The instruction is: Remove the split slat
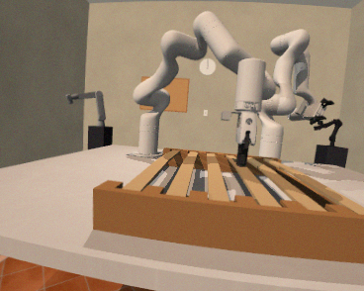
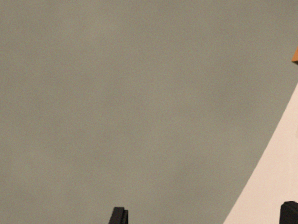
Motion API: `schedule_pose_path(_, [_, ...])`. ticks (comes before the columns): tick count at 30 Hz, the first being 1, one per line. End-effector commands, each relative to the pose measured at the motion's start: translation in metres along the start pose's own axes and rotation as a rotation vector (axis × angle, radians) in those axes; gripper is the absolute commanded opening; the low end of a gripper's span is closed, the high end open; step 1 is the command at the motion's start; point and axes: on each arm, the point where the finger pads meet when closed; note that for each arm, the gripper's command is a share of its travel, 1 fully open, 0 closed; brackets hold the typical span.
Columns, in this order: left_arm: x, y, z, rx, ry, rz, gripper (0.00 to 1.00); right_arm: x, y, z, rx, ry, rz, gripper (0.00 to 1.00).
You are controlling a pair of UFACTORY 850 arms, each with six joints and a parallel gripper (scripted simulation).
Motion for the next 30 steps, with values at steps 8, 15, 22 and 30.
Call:
schedule_pose_path(8, [0.0,0.0,0.0,0.0,-0.001,0.0,1.0,-0.001,0.009,0.0,-0.002,0.0,-0.002,0.0])
schedule_pose_path(15, [0.0,0.0,0.0,0.0,-0.001,0.0,1.0,-0.001,0.009,0.0,-0.002,0.0,-0.002,0.0])
schedule_pose_path(22, [0.0,0.0,0.0,0.0,-0.001,0.0,1.0,0.0,0.042,0.001,-0.002,0.0,-0.002,0.0])
schedule_pose_path(30, [0.0,0.0,0.0,0.0,-0.001,0.0,1.0,0.0,0.042,0.001,-0.002,0.0,-0.002,0.0])
Point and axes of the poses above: on each arm, the point where the finger pads meet when closed, its own y axis back along the fingers, its own x axis across the jaws, z = x × y
